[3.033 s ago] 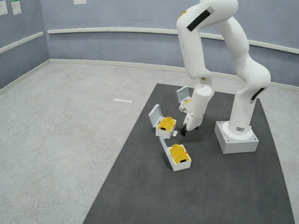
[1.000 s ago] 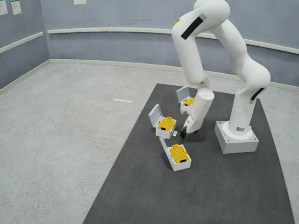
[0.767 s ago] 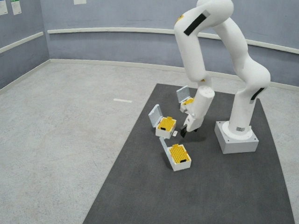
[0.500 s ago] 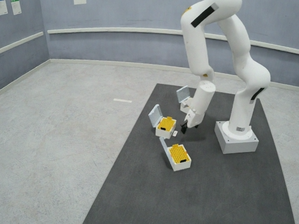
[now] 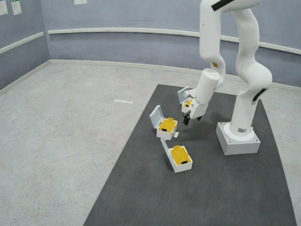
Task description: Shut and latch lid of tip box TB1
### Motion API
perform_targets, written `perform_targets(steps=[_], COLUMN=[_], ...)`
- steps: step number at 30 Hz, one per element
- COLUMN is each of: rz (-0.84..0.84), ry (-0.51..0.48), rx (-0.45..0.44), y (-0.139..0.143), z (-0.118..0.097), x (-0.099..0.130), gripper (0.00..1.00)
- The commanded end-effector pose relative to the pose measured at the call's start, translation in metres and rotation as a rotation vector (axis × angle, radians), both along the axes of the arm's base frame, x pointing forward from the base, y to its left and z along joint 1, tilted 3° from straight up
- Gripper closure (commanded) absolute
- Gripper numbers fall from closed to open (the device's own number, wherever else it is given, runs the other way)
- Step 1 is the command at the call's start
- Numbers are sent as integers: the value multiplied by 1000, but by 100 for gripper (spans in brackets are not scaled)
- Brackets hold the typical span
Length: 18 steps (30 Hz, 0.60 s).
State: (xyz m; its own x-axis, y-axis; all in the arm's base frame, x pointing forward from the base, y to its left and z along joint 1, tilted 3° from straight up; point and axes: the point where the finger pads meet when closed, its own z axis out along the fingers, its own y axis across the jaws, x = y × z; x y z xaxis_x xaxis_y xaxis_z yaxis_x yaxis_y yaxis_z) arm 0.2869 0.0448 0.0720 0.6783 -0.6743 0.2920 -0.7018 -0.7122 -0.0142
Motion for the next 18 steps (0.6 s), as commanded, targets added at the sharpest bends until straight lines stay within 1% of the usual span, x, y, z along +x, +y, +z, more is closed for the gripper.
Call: perform_targets(steps=[1,4,17,18], rz=[-6,-6,-6,27], ry=[23,23,23,24], rx=[-28,-28,-28,-29], y=[0,1,1,6], z=[31,45,45,45], x=[0,0,0,-2], gripper=[0,0,0,0])
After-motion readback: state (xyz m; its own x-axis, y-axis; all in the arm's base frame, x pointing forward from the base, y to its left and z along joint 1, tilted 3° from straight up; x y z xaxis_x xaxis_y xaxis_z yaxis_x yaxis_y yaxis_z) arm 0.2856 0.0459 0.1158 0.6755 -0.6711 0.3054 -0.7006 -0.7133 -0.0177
